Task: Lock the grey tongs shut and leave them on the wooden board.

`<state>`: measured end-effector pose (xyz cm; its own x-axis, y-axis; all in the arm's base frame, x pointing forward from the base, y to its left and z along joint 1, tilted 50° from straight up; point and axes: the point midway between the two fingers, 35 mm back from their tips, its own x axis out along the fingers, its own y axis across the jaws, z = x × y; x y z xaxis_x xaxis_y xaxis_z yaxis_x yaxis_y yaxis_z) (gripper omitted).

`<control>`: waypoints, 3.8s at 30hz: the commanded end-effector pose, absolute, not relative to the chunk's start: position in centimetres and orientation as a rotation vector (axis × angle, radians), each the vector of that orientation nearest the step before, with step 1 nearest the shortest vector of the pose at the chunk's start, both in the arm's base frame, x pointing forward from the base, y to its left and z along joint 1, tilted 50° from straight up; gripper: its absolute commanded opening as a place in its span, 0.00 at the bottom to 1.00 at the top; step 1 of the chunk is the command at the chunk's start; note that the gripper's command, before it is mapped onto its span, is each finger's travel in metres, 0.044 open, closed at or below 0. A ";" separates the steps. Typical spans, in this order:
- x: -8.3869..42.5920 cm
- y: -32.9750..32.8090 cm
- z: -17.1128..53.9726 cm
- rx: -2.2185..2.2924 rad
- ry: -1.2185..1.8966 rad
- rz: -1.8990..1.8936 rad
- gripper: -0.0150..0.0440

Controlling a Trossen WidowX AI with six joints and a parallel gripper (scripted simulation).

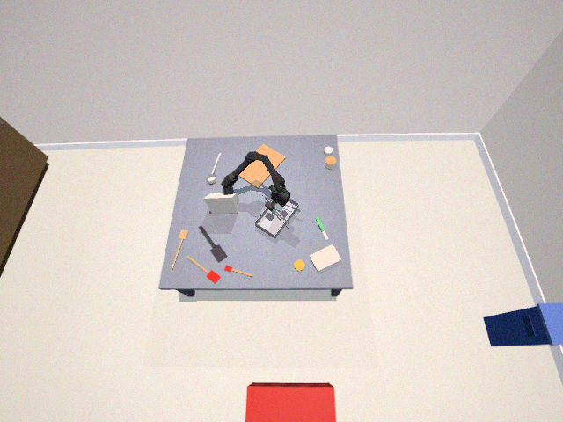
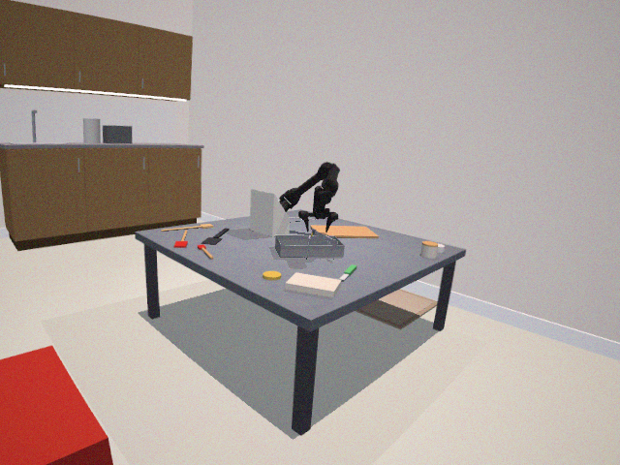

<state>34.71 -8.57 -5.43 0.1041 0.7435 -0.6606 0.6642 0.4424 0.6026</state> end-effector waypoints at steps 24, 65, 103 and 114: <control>35.0 -5.0 -8.2 1.270 1.603 0.093 1.00; 35.0 -3.9 -9.1 1.264 1.601 0.098 0.54; 34.9 -6.8 -6.8 1.265 1.602 0.092 0.00; 34.2 -9.8 -4.0 1.270 1.603 0.093 0.00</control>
<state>34.31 -9.93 -3.99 0.1134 0.7476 -0.6544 0.6728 0.4269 0.6042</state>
